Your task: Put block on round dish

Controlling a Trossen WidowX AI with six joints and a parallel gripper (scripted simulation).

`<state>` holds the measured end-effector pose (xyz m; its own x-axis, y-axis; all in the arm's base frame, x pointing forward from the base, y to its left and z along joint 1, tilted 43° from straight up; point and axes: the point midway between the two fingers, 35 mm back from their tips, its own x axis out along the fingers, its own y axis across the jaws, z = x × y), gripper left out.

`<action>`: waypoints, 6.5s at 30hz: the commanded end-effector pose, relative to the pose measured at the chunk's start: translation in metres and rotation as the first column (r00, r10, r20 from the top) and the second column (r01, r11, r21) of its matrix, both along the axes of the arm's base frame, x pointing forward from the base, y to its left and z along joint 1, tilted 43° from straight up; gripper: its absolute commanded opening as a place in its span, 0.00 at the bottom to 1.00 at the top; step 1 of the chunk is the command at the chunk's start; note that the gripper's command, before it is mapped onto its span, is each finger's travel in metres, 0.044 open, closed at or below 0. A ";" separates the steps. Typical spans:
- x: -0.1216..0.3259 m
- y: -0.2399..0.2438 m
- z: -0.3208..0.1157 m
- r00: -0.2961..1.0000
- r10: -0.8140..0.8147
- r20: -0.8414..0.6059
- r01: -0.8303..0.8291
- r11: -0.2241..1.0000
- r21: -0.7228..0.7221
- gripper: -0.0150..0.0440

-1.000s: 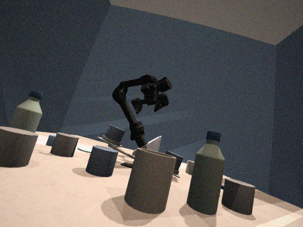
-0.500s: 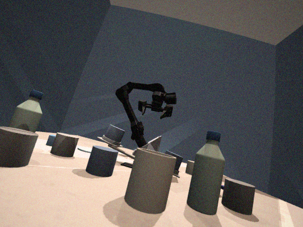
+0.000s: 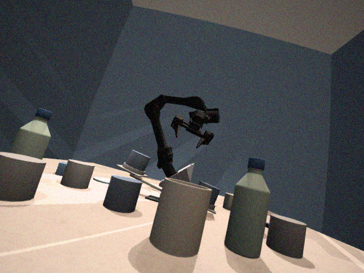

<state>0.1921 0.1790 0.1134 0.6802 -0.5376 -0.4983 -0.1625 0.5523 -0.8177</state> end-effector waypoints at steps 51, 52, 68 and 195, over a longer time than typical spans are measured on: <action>0.122 0.013 -0.137 0.301 0.098 -0.949 -0.579 0.809 -0.100 1.00; 0.122 0.012 -0.138 0.301 0.098 -0.949 -0.579 0.809 -0.100 1.00; 0.127 -0.002 -0.155 0.301 0.098 -0.948 -0.579 0.809 -0.100 1.00; 0.119 0.047 -0.103 0.299 0.103 -0.949 -0.581 0.808 -0.096 0.25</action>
